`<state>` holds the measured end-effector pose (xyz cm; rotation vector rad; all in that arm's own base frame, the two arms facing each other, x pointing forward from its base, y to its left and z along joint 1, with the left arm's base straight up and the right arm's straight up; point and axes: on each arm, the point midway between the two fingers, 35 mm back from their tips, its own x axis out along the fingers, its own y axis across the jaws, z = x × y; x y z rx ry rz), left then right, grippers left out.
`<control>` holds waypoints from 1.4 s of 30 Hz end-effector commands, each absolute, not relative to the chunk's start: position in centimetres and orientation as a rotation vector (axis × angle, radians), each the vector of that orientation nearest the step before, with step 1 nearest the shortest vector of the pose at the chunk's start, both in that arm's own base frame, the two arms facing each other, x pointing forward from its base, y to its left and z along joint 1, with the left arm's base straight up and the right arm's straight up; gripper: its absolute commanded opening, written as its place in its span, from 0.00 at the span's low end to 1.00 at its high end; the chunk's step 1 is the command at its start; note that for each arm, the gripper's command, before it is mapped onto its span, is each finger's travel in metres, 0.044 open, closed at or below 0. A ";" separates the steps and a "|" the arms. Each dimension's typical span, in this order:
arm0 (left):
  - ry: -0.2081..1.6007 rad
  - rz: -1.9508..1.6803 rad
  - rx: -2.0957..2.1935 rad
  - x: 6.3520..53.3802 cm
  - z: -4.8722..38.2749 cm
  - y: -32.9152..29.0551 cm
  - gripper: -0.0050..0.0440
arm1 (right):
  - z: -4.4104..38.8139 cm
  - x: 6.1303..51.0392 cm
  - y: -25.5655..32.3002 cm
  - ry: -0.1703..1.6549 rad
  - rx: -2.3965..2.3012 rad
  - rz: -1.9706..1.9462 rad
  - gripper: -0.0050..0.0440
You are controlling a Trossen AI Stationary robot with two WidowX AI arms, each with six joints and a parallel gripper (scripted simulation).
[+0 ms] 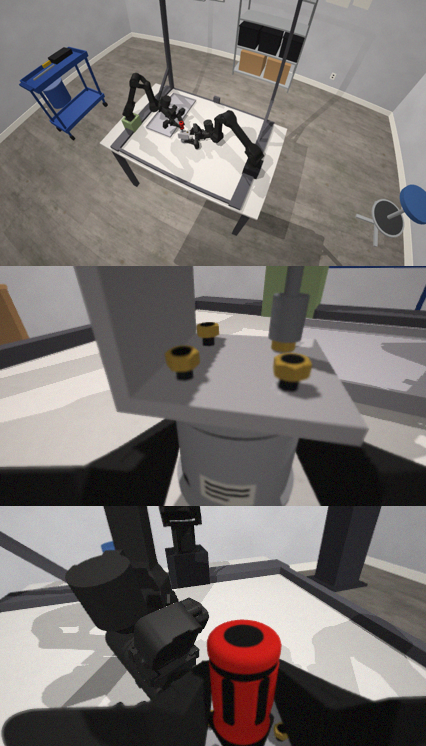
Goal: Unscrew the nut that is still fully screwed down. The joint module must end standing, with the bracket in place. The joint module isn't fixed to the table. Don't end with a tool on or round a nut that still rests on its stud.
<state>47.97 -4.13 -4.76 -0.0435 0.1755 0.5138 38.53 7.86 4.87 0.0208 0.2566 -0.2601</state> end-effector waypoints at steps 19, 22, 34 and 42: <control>0.142 0.514 -0.063 48.7 -3.3 -4.2 0.60 | 5.7 38.9 8.1 0.229 0.039 -0.255 0.38; 0.142 0.514 -0.063 48.7 -3.3 -4.2 0.60 | 5.7 38.9 8.1 0.229 0.039 -0.255 0.38; 0.142 0.514 -0.063 48.7 -3.3 -4.2 0.60 | 5.7 38.8 8.1 0.230 0.039 -0.255 0.38; 0.142 0.514 -0.063 48.7 -3.3 -4.2 0.60 | 5.7 38.8 8.1 0.230 0.039 -0.255 0.38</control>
